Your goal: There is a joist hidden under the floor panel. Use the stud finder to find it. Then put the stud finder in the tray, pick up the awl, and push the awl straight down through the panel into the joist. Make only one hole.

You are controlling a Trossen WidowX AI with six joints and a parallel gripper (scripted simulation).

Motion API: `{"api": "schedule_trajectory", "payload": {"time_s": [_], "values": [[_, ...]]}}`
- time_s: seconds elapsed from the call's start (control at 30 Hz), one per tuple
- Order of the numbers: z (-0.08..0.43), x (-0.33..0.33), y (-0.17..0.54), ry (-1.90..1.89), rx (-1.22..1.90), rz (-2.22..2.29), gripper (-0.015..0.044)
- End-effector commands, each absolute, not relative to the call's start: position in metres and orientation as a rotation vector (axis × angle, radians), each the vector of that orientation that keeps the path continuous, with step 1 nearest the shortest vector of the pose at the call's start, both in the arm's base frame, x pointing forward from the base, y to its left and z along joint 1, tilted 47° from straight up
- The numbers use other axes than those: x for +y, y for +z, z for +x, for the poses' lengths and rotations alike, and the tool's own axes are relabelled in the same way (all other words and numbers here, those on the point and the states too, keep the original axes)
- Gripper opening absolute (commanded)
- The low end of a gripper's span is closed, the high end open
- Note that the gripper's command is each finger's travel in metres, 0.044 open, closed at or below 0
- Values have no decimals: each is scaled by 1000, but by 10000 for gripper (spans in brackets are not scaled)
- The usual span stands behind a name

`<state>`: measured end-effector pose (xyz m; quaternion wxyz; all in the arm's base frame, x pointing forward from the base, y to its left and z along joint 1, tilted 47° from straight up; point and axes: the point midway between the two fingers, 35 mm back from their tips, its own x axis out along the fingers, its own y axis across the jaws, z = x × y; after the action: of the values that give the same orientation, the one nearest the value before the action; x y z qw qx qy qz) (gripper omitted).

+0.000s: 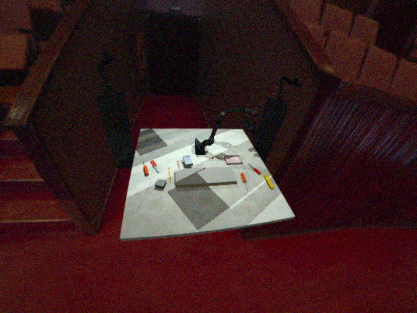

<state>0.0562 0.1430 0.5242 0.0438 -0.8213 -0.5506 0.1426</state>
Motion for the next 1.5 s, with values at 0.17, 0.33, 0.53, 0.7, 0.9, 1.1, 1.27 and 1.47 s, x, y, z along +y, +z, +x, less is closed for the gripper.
{"api": "schedule_trajectory", "payload": {"time_s": [0.17,0.33,0.53,0.7,0.9,1.1,1.27,1.47], "values": [[90,165,503,630,-1493,-2523,440],[154,186,461,914,-1134,-2479,440],[236,183,400,1177,-664,-2313,440],[297,157,337,1320,-260,-2098,440],[349,100,253,1396,207,-1756,440],[368,28,167,1370,627,-1336,440],[356,-32,98,1286,923,-943,440],[310,-93,21,1121,1215,-408,440]]}}
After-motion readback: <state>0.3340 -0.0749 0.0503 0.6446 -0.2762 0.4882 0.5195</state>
